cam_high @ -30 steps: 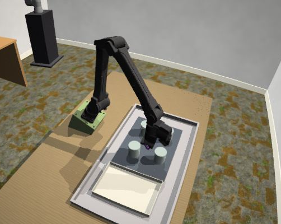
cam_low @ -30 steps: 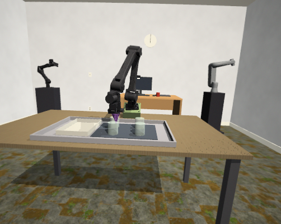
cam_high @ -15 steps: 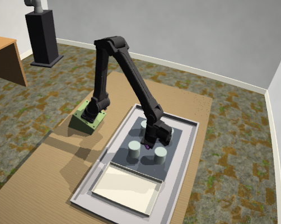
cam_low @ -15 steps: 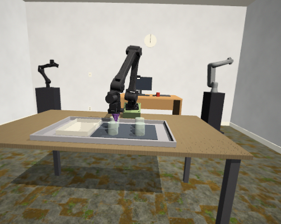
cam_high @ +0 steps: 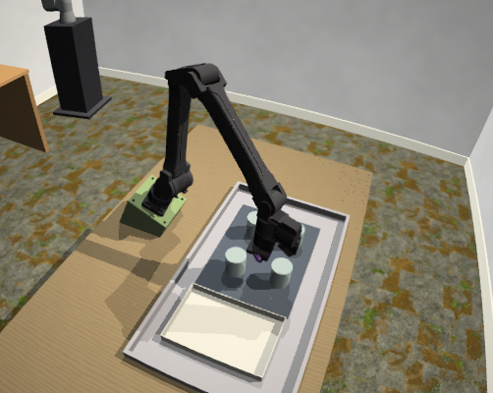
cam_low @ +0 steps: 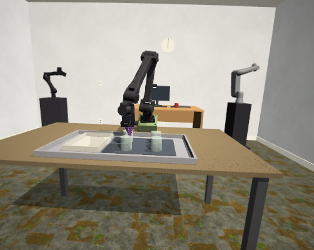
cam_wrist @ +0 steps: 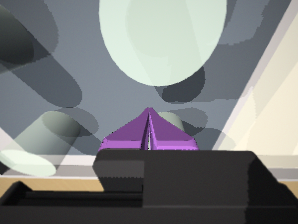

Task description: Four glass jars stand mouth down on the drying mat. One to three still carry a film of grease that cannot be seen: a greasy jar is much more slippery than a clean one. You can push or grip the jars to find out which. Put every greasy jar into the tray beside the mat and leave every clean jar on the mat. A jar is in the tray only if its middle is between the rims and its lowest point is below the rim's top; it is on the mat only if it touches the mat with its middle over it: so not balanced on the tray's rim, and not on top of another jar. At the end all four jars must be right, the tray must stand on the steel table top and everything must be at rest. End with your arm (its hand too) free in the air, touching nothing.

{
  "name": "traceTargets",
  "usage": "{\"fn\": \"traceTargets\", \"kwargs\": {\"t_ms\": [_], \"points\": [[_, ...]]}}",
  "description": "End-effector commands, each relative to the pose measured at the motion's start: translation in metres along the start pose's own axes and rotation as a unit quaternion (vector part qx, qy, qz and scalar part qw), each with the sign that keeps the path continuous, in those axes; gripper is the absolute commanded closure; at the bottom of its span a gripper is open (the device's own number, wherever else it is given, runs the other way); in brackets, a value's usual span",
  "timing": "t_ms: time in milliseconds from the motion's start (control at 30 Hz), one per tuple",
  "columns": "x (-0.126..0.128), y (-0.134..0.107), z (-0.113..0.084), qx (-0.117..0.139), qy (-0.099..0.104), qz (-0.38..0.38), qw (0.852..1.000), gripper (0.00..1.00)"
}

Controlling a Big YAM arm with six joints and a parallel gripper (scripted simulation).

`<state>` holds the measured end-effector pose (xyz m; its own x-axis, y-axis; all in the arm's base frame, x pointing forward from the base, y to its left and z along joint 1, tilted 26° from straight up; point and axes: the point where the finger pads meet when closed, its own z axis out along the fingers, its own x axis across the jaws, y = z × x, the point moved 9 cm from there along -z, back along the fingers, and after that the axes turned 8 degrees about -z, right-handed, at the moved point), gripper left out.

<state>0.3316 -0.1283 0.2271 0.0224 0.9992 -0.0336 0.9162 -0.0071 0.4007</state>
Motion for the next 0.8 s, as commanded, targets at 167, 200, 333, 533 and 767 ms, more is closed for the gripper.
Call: {"fn": "traceTargets", "kwargs": {"t_ms": [167, 200, 333, 533, 767], "points": [[-0.005, 0.003, -0.008, -0.018, -0.006, -0.001, 1.000, 1.00], [-0.005, 0.003, -0.008, -0.018, -0.006, -0.001, 1.000, 1.00], [-0.004, 0.003, -0.016, -0.018, -0.006, -0.001, 1.000, 1.00], [-0.004, 0.001, -0.062, -0.018, -0.006, -0.001, 1.000, 1.00], [-0.004, 0.001, -0.085, -0.018, -0.006, -0.001, 1.000, 1.00]]}}
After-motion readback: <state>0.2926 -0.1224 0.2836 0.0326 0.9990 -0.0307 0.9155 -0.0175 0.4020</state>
